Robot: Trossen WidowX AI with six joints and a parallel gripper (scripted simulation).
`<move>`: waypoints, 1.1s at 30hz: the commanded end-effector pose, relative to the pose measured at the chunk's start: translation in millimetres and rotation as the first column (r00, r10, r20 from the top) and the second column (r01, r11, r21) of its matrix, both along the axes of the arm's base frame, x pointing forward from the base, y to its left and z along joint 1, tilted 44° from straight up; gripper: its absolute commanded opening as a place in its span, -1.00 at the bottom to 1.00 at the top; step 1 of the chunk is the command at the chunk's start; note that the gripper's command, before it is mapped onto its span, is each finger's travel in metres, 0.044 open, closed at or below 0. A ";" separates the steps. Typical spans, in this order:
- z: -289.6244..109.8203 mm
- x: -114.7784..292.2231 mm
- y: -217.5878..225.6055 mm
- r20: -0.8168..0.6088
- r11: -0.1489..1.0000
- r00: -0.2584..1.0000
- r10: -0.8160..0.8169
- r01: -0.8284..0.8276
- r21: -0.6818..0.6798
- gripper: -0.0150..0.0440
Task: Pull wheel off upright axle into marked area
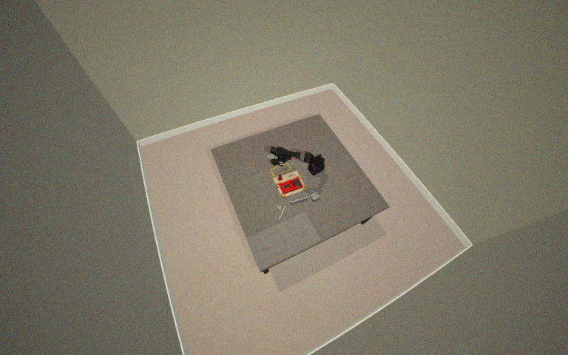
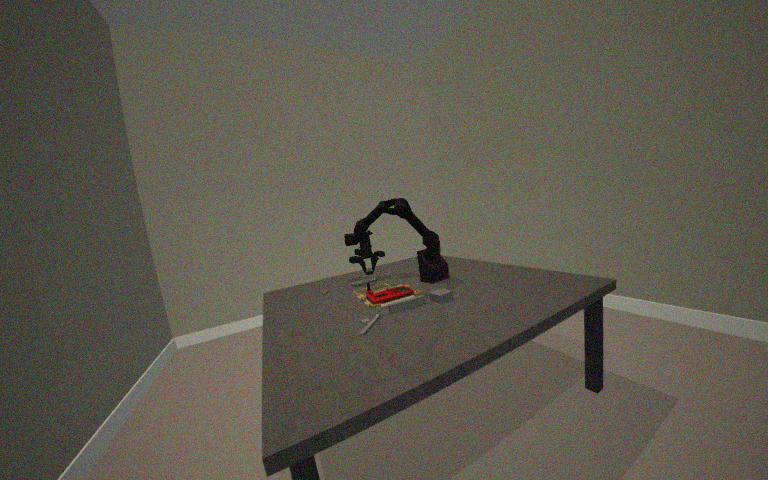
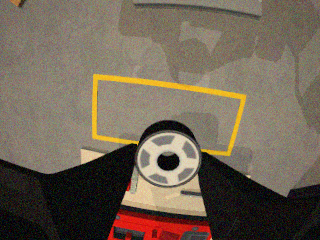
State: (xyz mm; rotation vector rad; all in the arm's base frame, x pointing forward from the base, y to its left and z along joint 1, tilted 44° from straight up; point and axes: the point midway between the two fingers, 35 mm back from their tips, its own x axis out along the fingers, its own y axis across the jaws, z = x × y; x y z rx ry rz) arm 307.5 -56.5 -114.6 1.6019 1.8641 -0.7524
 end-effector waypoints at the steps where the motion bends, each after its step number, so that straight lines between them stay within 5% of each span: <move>1: -9.0 -0.9 8.1 -0.001 1.000 1.000 -0.005 0.005 0.002 -0.49; 16: -61.8 -11.6 59.5 -0.002 1.000 1.000 -0.005 0.005 0.007 -0.49; 27: -58.2 -12.3 56.6 -0.010 1.000 1.000 0.005 -0.005 0.007 0.49; 33: -28.9 -6.1 27.9 -0.004 1.000 1.000 -0.002 0.002 0.004 0.53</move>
